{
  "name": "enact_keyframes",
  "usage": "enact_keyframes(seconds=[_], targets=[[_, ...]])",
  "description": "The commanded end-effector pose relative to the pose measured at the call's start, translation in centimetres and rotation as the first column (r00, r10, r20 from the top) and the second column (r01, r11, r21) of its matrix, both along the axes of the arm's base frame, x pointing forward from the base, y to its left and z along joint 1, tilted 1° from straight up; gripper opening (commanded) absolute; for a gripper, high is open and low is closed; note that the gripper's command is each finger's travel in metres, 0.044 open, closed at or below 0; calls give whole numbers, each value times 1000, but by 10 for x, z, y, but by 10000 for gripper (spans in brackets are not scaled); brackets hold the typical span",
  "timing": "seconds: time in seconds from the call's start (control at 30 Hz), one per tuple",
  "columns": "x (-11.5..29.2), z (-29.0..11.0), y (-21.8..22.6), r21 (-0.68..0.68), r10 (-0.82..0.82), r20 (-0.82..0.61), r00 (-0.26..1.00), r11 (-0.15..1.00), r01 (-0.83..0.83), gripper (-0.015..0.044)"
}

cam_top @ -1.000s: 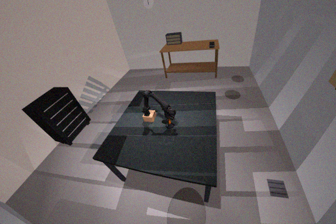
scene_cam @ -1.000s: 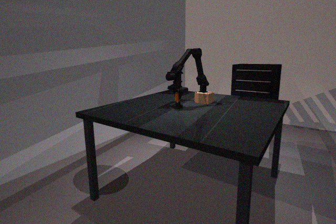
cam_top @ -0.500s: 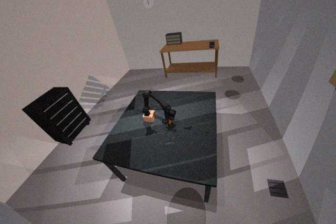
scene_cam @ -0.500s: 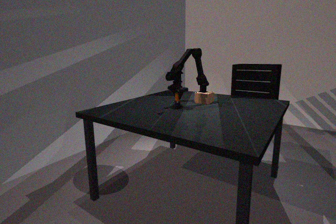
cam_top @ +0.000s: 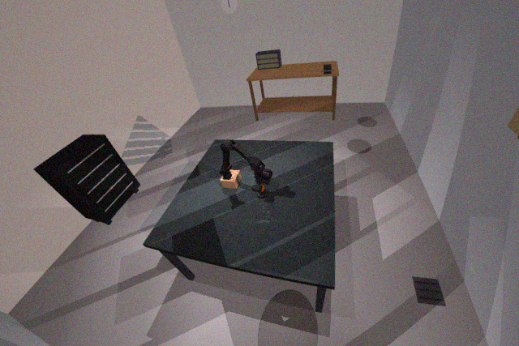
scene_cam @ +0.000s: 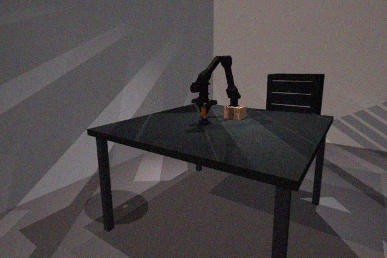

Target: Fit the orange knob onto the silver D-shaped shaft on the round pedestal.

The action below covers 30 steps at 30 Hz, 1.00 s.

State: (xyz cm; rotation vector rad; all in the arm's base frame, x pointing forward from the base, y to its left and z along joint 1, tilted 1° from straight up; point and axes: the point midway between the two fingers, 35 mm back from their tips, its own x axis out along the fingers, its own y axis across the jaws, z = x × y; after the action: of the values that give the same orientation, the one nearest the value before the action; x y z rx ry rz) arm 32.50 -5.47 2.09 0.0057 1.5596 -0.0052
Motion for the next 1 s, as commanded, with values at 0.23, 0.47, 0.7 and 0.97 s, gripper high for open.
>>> enact_keyframes(seconds=[0.23,0.47,0.7,0.97], targets=[[1,-1,-1,-4,32,5,999,999,-32,0],[0,-1,0,-4,32,5,999,999,-32,0],[-5,-1,1,-4,32,4,999,999,-32,0],[-4,-3,0,-4,32,4,999,999,-32,0]])
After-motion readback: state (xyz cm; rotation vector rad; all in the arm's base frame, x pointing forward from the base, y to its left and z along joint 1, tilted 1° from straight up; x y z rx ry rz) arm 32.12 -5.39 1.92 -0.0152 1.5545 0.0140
